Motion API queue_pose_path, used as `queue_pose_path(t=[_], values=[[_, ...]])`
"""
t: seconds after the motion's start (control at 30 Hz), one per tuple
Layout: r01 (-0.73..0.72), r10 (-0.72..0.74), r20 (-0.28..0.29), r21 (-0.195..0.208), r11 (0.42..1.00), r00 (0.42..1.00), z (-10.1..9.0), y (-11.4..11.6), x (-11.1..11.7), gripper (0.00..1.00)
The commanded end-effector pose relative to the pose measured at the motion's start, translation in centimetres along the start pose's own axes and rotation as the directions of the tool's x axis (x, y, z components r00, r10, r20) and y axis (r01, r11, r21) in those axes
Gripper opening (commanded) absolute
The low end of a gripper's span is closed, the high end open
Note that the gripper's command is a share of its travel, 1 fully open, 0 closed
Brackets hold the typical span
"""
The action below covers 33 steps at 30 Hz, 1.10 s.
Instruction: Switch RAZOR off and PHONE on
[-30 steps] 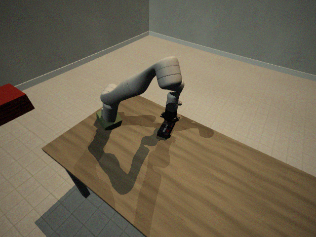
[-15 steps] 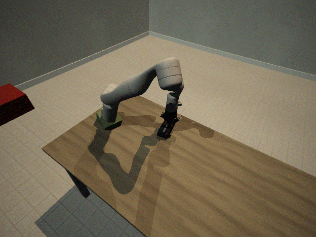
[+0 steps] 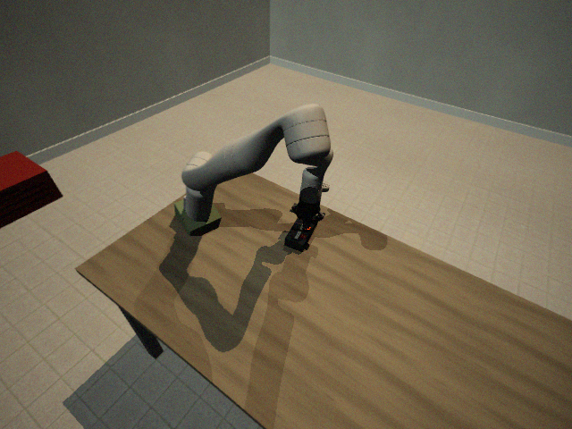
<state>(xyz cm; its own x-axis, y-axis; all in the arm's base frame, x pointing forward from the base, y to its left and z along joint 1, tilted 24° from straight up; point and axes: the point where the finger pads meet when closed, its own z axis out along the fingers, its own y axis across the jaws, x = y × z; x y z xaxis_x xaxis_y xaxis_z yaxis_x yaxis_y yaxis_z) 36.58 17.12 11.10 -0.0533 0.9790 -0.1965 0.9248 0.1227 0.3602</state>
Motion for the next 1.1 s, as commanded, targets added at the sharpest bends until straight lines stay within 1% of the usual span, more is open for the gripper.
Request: queue_pose_path(t=[0.0,0.2,0.3,0.63,0.7,0.87,1.07], values=[[0.0,0.0,-0.001,0.0,1.0,1.0,0.0,0.0,0.0,0.0],[0.0,0.0,-0.001,0.0,1.0,1.0,0.0,0.0,0.0,0.0],[0.0,0.0,-0.001,0.0,1.0,1.0,-0.4,0.0,0.0,0.0],[0.0,0.0,-0.001,0.0,1.0,1.0,-3.0,0.0,0.0,0.0],[0.0,0.0,-0.001,0.0,1.0,1.0,-3.0,0.0,0.0,0.0],[0.0,0.0,-0.001,0.0,1.0,1.0,-3.8,0.0,0.0,0.0],[0.0,0.0,-0.001,0.0,1.0,1.0,-3.8,0.0,0.0,0.0]])
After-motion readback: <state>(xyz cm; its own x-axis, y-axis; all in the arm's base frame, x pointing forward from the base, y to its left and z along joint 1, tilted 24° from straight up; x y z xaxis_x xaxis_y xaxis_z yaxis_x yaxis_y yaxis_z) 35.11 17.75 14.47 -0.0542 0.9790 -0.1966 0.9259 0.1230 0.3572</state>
